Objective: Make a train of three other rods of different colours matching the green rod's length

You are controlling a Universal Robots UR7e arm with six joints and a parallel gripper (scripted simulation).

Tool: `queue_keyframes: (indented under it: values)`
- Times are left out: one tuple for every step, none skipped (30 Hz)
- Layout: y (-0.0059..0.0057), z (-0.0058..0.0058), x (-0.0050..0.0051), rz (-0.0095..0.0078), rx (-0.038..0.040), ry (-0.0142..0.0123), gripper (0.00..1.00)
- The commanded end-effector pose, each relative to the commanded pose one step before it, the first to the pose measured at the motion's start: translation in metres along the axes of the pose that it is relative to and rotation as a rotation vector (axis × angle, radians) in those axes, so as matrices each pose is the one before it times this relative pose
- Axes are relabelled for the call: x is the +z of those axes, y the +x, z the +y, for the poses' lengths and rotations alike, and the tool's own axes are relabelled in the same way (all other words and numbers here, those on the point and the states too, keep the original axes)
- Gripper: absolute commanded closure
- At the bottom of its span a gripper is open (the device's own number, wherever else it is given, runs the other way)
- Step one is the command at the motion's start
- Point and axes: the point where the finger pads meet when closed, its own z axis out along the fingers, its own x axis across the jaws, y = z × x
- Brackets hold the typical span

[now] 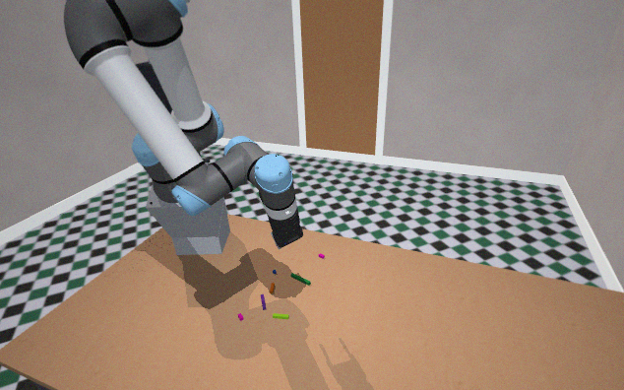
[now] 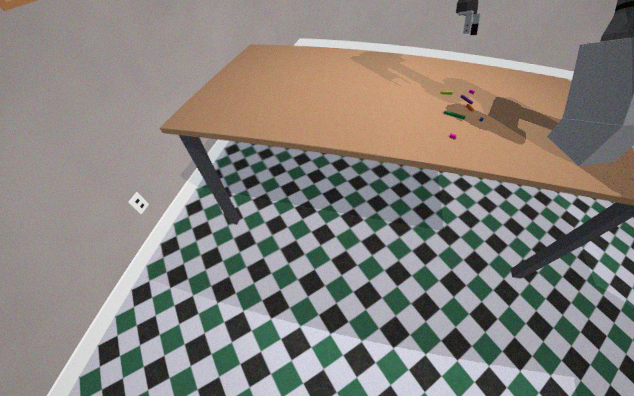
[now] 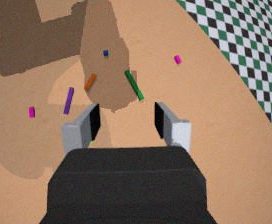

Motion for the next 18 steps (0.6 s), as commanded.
queue_keyframes:
  values:
    - [-0.00523,0.00753,0.02553,-0.00374,0.13457,-0.02328,0.00]
    - [0.00000,0.00000,0.00000,0.00000,0.00000,0.00000,0.00]
    - [-0.00198,0.00241,0.00989,-0.00107,0.05266,-0.00871,0.00]
    - [-0.00200,0.00218,0.00971,-0.00074,0.05267,-0.00875,0.00]
    - [-0.00092,0.00093,0.00439,-0.00023,0.02414,-0.00402,0.00]
    - [-0.00109,0.00103,0.00508,-0.00018,0.02824,-0.00471,0.00]
    - [-0.00122,0.00107,0.00553,-0.00009,0.03111,-0.00519,0.00]
    - [-0.00123,0.00100,0.00538,0.00003,0.03072,-0.00513,0.00]
    - [-0.00124,0.00093,0.00524,0.00014,0.03033,-0.00506,0.00]
    - [-0.00127,0.00088,0.00516,0.00025,0.03033,-0.00506,0.00]
    - [-0.00131,0.00083,0.00509,0.00036,0.03036,-0.00506,0.00]
    - [-0.00134,0.00079,0.00501,0.00047,0.03036,-0.00506,0.00]
    - [-0.00138,0.00075,0.00492,0.00058,0.03036,-0.00505,0.00]
    - [-0.00142,0.00072,0.00483,0.00069,0.03036,-0.00503,0.00]
    - [-0.00146,0.00069,0.00475,0.00080,0.03036,-0.00502,0.00]
    - [-0.00151,0.00067,0.00466,0.00091,0.03037,-0.00501,0.00]
    - [-0.00155,0.00065,0.00456,0.00102,0.03036,-0.00499,0.00]
    - [0.00000,0.00000,0.00000,0.00000,0.00000,0.00000,0.00]
